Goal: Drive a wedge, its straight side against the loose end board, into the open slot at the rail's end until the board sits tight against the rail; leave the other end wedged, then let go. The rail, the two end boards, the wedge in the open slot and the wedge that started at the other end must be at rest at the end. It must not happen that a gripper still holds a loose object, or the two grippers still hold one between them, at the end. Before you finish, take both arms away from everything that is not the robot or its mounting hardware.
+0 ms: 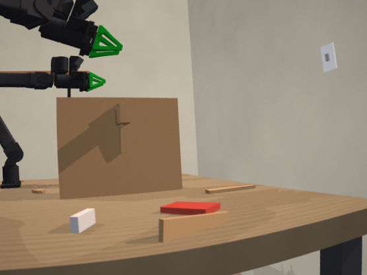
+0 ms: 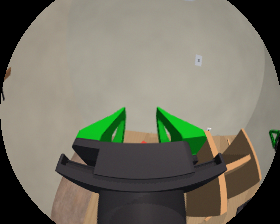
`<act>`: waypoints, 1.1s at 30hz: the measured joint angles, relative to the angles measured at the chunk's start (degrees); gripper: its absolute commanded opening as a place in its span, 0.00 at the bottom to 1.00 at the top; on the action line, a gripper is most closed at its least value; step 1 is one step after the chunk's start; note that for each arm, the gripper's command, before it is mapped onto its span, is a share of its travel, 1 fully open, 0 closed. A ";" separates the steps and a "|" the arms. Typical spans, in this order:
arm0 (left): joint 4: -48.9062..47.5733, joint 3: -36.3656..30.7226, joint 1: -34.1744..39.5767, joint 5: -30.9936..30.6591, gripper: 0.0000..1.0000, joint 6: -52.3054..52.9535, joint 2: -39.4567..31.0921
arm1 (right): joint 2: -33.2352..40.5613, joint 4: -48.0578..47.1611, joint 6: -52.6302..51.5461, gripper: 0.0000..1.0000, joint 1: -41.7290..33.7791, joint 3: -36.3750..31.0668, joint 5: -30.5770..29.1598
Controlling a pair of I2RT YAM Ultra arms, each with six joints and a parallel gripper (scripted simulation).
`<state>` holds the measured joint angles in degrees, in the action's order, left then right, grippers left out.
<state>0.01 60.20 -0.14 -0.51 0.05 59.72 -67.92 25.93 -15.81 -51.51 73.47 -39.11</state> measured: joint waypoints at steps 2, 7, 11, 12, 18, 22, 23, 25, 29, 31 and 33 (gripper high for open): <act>0.00 0.00 0.00 0.00 0.42 0.00 0.00 | -0.02 0.00 0.00 0.38 0.00 0.00 0.00; 0.00 0.00 0.00 0.00 0.42 0.00 0.00 | -0.02 0.00 0.00 0.00 0.00 0.00 0.00; 0.00 0.00 0.00 0.00 0.42 0.00 0.00 | -0.02 0.00 0.00 0.00 0.00 0.00 0.00; 0.00 0.00 0.00 0.00 0.42 0.00 0.00 | -0.02 0.00 0.00 0.00 0.00 0.00 0.00; 0.00 0.00 0.00 0.00 0.42 0.00 0.00 | -0.02 0.00 0.00 0.00 0.00 0.00 0.00; 0.00 0.00 0.00 0.00 0.42 0.00 0.00 | -0.02 0.00 0.00 0.00 0.00 0.00 0.00; 0.00 0.00 0.00 0.00 0.42 0.00 0.00 | -0.02 0.00 0.00 0.00 0.00 0.00 0.00; 0.00 0.00 0.00 0.00 0.42 0.00 0.00 | -0.48 0.44 -0.11 0.00 0.20 0.42 0.26; 0.00 0.00 0.00 0.00 0.42 0.00 0.00 | -2.19 2.84 -0.68 0.00 0.66 1.29 1.64; 0.00 0.00 0.00 0.00 0.42 0.00 0.00 | -3.48 5.97 -1.38 0.00 1.18 2.78 3.17; 0.00 0.00 0.00 0.00 0.42 0.00 0.00 | -5.20 9.99 -2.40 0.00 2.03 5.09 5.20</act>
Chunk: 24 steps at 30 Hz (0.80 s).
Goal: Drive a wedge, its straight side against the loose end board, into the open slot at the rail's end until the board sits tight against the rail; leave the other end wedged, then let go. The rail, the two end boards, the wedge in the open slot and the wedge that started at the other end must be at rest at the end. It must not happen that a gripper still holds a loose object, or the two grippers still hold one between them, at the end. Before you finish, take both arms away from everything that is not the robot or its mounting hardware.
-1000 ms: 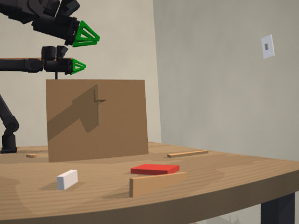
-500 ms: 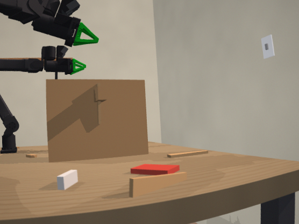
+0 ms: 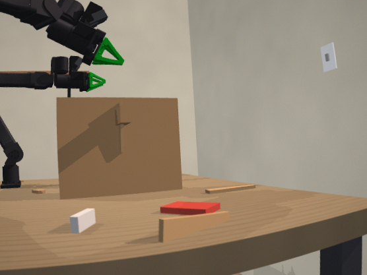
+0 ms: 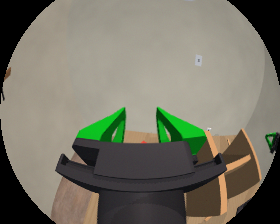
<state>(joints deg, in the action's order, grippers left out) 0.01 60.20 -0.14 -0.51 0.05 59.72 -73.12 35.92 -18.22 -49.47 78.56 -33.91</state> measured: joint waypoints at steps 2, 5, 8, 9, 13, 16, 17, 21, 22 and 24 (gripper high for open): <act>0.00 0.00 0.00 0.00 0.42 0.00 0.00 | -1.97 4.48 -1.16 0.00 1.03 2.75 2.23; 0.00 0.00 0.00 0.00 0.42 0.00 0.00 | -5.09 11.34 -2.99 0.00 2.62 6.62 5.66; 0.00 0.00 0.00 0.00 0.42 0.00 0.00 | -9.01 18.53 -4.76 0.00 4.24 11.54 9.27; 0.00 0.00 0.00 0.00 0.42 0.00 0.00 | -10.12 20.37 -5.29 0.00 4.72 12.83 10.27; 0.00 0.00 0.00 0.00 0.42 0.00 0.00 | -13.46 28.11 -6.91 0.00 6.01 16.24 13.90; 0.00 0.00 0.00 0.00 0.42 0.00 0.00 | -16.87 32.79 -7.67 0.00 7.30 21.00 16.22; 0.00 0.00 0.00 0.00 0.42 0.00 0.00 | -17.79 33.94 -7.89 0.00 7.72 22.36 16.81; 0.00 0.00 0.00 0.00 0.42 0.00 0.00 | -20.41 37.88 -8.68 0.00 8.83 26.08 18.62; 0.00 0.00 0.00 0.00 0.42 0.00 0.00 | -20.87 38.69 -8.81 0.00 8.98 26.67 18.97; 0.00 0.00 0.00 0.00 0.42 0.00 0.00 | -21.55 40.00 -9.05 0.00 9.20 27.56 19.52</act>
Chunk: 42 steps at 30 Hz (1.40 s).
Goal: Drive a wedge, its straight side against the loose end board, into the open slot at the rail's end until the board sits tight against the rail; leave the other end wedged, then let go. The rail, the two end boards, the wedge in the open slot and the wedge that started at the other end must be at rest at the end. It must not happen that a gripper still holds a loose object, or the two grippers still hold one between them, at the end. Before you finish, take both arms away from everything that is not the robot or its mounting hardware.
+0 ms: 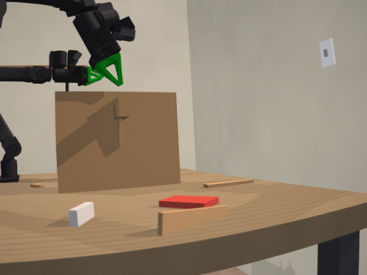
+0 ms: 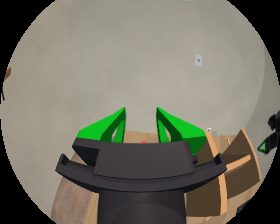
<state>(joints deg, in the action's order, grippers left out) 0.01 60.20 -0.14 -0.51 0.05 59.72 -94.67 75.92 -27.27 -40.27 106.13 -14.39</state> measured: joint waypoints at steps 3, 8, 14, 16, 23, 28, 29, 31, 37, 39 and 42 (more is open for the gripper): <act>0.00 0.00 0.00 0.00 0.42 0.00 0.00 | -0.11 1.25 -0.20 0.00 0.13 0.61 0.42; 0.00 0.00 0.00 0.00 0.42 0.00 0.00 | 0.02 1.49 -0.24 0.00 0.13 0.96 0.39; 0.00 0.00 0.00 0.00 0.42 0.00 0.00 | 0.15 0.70 -0.22 0.00 0.13 -0.68 0.33; 0.00 0.00 0.00 0.00 0.42 0.00 0.00 | 0.20 0.39 -0.22 0.00 0.13 -1.25 0.33; 0.00 0.00 0.00 0.00 0.42 0.00 0.00 | 0.63 -0.66 -0.22 0.00 0.13 -2.27 0.33; 0.00 0.00 0.00 0.00 0.42 0.00 0.00 | 1.05 -1.36 -0.22 0.00 0.09 -3.56 0.31; 0.00 0.00 0.00 0.00 0.42 0.00 0.00 | 1.07 -1.49 -0.22 0.00 0.09 -3.78 0.31; 0.00 0.00 0.00 0.00 0.42 0.00 0.00 | 1.22 -1.84 -0.22 0.00 0.09 -4.33 0.31; 0.00 0.00 0.00 0.00 0.42 0.00 0.00 | 1.53 -2.78 -0.22 0.00 0.09 -5.53 0.31; 0.00 0.00 0.00 0.00 0.42 0.00 0.00 | 1.55 -3.04 -0.22 0.00 0.09 -5.62 0.31; 0.00 0.00 0.00 0.00 0.42 0.00 0.00 | 1.88 -3.48 -0.22 0.00 0.09 -6.21 0.28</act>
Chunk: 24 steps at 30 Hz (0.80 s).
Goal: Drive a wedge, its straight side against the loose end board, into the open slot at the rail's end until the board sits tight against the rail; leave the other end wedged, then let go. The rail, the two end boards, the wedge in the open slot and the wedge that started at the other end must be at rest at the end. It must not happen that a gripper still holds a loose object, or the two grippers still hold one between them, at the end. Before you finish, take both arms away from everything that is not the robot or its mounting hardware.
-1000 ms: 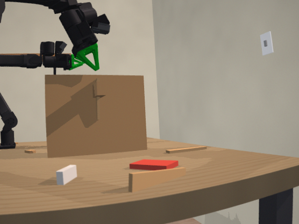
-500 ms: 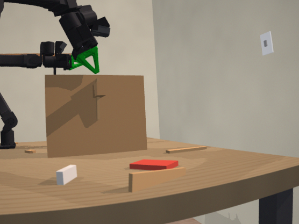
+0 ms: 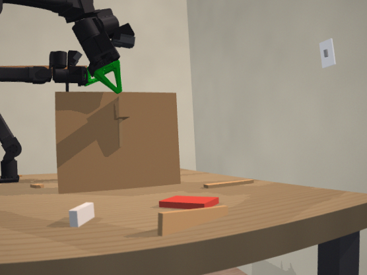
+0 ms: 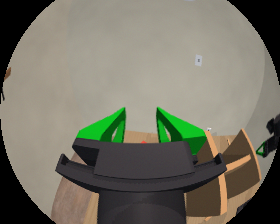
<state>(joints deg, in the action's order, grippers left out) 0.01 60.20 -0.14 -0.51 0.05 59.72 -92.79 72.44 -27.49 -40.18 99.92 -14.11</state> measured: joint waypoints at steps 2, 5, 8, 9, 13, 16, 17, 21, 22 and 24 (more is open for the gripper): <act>0.00 0.00 0.00 0.00 0.42 0.00 0.00 | 0.15 -0.37 0.00 0.00 -0.04 -0.50 0.00; 0.00 0.00 0.00 0.00 0.42 0.00 0.00 | 0.26 -0.81 0.00 0.00 -0.04 -1.22 -0.02; 0.00 0.00 0.00 0.00 0.42 0.00 0.00 | 0.46 -1.31 0.00 0.00 -0.04 -1.88 -0.02; 0.00 0.00 0.00 0.00 0.42 0.00 0.00 | 0.52 -1.46 0.00 0.00 -0.04 -2.12 -0.02; 0.00 0.00 0.00 0.00 0.42 0.00 0.00 | 0.61 -1.88 0.00 0.00 -0.04 -2.60 -0.04; 0.00 0.00 0.00 0.00 0.42 0.00 0.00 | 0.83 -2.21 0.00 0.00 -0.04 -2.67 -0.07; 0.00 0.00 0.00 0.00 0.42 0.00 0.00 | 0.87 -2.29 0.00 0.00 -0.04 -2.67 -0.07; 0.00 0.00 0.00 0.00 0.42 0.00 0.00 | 1.03 -2.60 0.00 0.00 -0.04 -3.08 -0.07; 0.00 0.00 0.00 0.00 0.42 0.00 0.00 | 1.03 -2.84 0.00 0.00 -0.04 -3.43 -0.09; 0.00 0.00 0.00 0.00 0.42 0.00 0.00 | 1.11 -3.17 0.00 0.00 -0.04 -3.69 -0.15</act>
<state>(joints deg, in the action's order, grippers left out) 0.01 60.20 -0.14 -0.51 0.05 59.72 -91.68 69.28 -27.49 -40.23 96.23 -14.26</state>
